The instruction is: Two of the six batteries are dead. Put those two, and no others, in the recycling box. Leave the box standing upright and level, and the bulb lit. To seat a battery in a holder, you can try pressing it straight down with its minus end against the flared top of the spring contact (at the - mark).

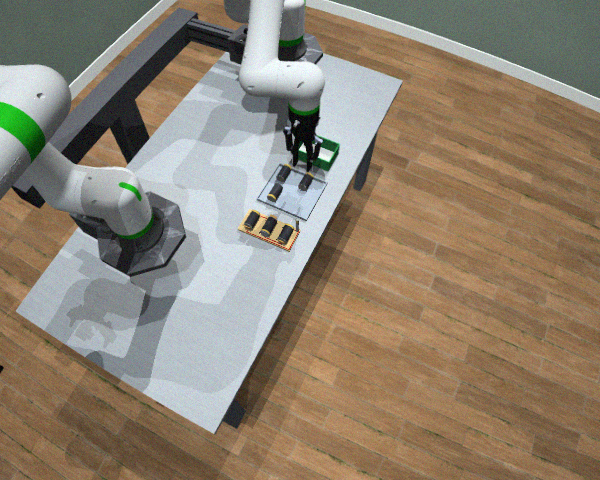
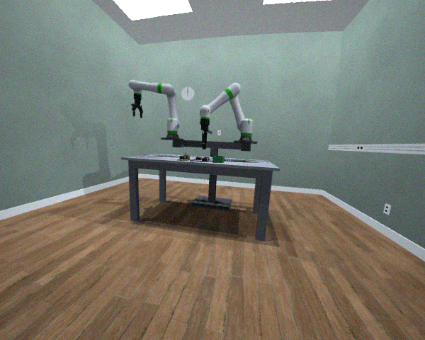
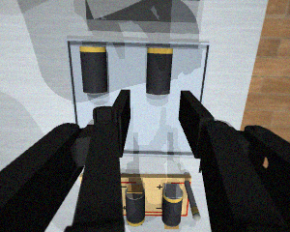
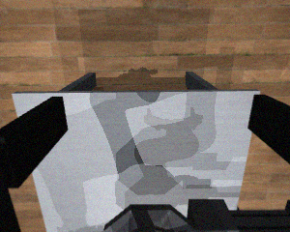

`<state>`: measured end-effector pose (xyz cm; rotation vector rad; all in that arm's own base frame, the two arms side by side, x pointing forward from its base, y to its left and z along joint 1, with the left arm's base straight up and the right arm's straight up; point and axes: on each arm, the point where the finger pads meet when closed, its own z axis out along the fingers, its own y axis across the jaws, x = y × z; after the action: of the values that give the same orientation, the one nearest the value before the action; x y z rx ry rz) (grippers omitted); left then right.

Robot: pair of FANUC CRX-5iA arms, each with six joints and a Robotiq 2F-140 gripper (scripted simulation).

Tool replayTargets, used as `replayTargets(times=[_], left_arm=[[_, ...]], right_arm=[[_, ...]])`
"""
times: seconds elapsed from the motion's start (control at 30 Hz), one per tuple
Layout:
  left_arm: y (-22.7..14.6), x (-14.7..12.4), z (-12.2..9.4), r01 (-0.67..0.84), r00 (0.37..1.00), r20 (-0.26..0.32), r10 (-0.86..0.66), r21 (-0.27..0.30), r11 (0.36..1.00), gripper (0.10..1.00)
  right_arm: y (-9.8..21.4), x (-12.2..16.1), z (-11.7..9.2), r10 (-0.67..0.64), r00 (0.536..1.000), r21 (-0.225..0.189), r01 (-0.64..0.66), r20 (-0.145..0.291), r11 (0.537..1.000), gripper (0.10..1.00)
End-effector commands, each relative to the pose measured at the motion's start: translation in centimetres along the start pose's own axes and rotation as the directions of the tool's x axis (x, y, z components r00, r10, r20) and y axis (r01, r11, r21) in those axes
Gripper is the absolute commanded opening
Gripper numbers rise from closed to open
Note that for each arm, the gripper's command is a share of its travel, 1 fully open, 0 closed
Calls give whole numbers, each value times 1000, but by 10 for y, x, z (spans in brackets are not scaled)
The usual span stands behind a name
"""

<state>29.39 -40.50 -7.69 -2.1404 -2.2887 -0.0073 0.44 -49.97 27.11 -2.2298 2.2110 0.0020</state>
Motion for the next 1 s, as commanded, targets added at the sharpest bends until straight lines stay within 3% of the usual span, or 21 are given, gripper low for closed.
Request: replayTargets(times=[0.0, 0.83, 0.93, 0.97], left_arm=[[9, 15, -3, -2, 1000, 10, 2, -3, 1000, 364], [10, 16, -2, -14, 1000, 10, 14, -3, 1000, 364], [10, 16, 27, -14, 1000, 10, 14, -3, 1000, 364], [10, 16, 27, -14, 1000, 10, 14, -3, 1000, 364]], right_arm=[[0, 0, -1, 0, 1000, 0, 0, -2, 1000, 1000], [0, 0, -1, 0, 1000, 0, 0, -2, 1000, 1000], [0, 0, -1, 0, 1000, 0, 0, -2, 1000, 1000], [0, 0, -1, 0, 1000, 0, 0, -2, 1000, 1000]])
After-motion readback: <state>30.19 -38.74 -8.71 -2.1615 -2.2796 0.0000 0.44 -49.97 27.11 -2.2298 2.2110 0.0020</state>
